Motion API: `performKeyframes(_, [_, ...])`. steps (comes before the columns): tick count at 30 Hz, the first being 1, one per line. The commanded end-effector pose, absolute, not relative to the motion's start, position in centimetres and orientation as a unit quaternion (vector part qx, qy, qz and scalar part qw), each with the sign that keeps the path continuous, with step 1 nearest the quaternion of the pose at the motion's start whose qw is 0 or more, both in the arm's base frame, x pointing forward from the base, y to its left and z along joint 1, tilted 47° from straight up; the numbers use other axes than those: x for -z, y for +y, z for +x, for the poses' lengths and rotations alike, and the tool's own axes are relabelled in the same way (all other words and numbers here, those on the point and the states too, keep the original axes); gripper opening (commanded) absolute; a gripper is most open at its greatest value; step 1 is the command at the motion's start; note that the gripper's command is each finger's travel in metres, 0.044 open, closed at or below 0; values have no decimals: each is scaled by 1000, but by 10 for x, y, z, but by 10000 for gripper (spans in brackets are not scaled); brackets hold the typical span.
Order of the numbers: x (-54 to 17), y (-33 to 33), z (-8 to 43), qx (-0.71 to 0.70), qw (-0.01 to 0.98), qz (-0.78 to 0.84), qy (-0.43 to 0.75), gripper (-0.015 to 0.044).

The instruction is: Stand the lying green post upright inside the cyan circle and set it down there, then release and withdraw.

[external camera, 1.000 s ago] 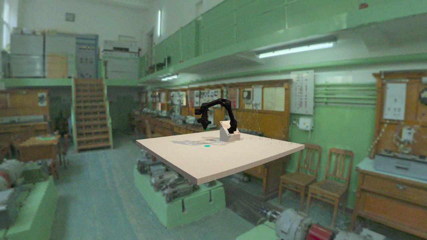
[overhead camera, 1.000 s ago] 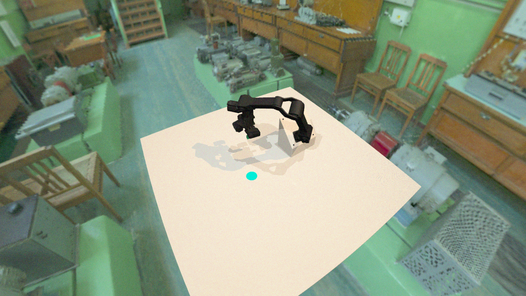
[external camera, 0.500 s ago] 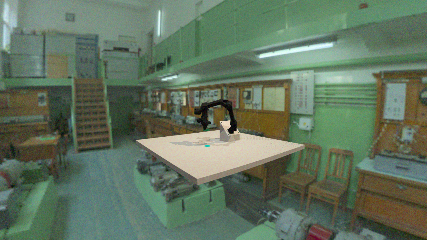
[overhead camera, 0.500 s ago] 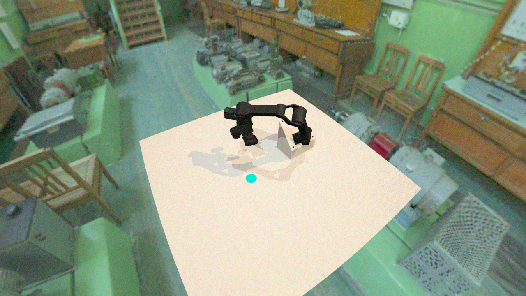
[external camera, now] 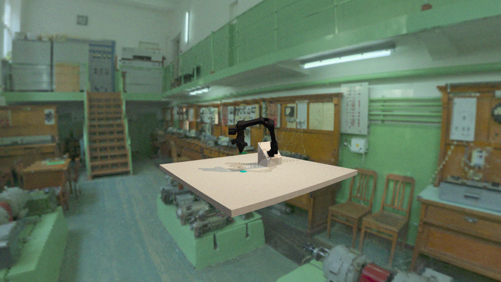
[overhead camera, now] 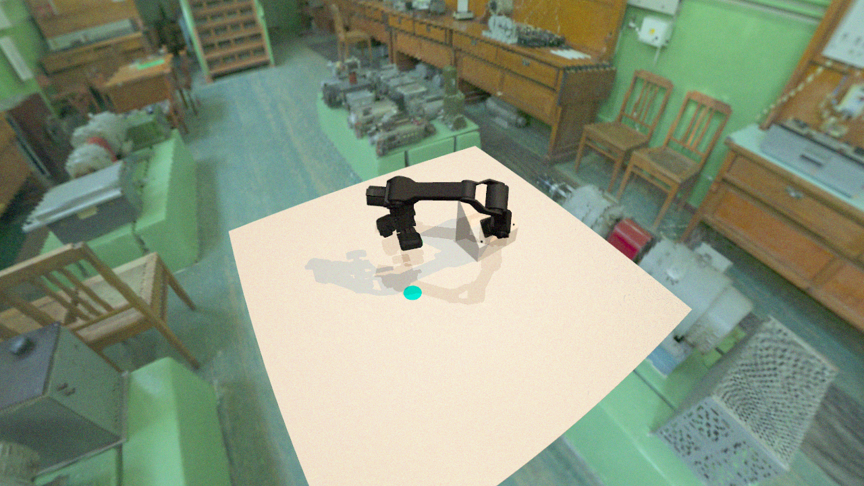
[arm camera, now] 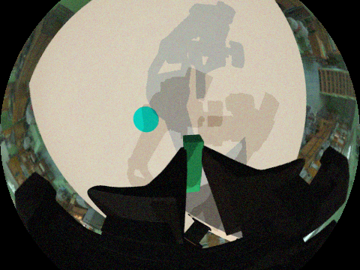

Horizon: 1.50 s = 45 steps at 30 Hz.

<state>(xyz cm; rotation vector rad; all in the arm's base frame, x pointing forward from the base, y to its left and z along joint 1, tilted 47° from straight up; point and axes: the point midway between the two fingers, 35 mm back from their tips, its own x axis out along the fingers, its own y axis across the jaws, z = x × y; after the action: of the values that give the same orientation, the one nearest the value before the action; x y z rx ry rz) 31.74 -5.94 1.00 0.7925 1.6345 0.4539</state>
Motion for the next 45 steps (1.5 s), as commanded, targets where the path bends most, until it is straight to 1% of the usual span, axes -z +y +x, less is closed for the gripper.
performKeyframes(1, [-21, -52, 323, -189, 592, 347, 702, 23])
performKeyframes(22, [-66, -7, 341, -164, 570, 379, 710, 23])
performKeyframes(45, [-48, -3, 340, -131, 605, 341, 708, 23])
